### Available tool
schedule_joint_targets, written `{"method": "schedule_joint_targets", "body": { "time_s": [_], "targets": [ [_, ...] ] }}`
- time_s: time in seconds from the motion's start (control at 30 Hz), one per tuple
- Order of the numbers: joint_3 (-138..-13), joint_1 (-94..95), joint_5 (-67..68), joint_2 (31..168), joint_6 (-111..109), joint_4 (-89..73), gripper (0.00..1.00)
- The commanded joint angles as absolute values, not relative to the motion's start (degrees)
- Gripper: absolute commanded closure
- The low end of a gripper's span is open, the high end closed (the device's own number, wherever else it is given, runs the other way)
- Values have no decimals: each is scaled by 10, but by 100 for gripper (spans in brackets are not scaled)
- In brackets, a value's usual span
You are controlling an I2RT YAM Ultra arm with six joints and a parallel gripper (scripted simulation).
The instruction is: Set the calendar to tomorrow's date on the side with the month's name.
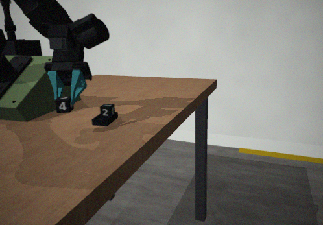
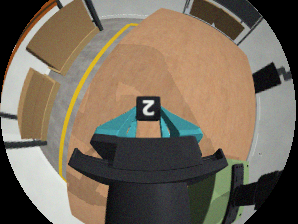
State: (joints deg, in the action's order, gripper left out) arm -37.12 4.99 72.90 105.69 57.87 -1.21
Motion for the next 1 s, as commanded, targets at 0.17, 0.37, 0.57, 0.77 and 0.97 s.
{"method": "schedule_joint_targets", "body": {
  "time_s": [0.17,0.37,0.57,0.77,0.97],
  "targets": [
    [-375,56,739,1054,579,-12,73],
    [-375,56,739,1054,579,-12,73],
    [-375,56,739,1054,579,-12,73],
    [-387,51,720,1047,589,-44,73],
    [-421,37,668,1028,617,-131,73]
  ]
}}
